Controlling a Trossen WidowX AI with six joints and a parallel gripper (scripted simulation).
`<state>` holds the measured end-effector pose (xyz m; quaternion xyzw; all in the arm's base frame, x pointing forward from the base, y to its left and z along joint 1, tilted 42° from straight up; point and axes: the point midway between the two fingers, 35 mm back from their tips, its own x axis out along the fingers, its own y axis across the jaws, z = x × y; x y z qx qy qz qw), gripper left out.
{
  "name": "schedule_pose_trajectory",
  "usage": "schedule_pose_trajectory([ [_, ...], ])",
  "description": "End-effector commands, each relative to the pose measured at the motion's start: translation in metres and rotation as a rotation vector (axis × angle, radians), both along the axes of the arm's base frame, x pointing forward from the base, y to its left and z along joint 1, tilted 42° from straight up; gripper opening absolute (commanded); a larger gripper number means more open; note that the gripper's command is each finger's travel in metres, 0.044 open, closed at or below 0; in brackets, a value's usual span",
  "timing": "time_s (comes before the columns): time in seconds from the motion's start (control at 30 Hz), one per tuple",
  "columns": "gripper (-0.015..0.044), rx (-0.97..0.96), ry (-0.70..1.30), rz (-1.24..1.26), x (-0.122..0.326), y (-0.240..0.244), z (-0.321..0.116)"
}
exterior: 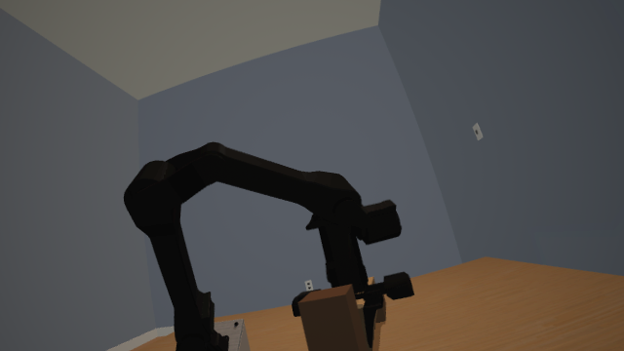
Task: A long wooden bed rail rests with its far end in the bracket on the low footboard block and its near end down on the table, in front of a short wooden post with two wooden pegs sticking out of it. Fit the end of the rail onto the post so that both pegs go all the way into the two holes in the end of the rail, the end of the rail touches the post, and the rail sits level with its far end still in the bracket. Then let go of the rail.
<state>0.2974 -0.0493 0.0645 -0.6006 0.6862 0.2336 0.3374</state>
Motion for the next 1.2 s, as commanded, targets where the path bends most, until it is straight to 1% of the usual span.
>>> schedule_pose_trajectory([
  [0.0, 0.0000, 0.000, 0.000, 0.006, -0.0001, 0.0001, 0.0024],
  [1.17, 0.0000, 0.000, 0.000, 0.006, -0.0015, -0.0080, 0.0091],
])
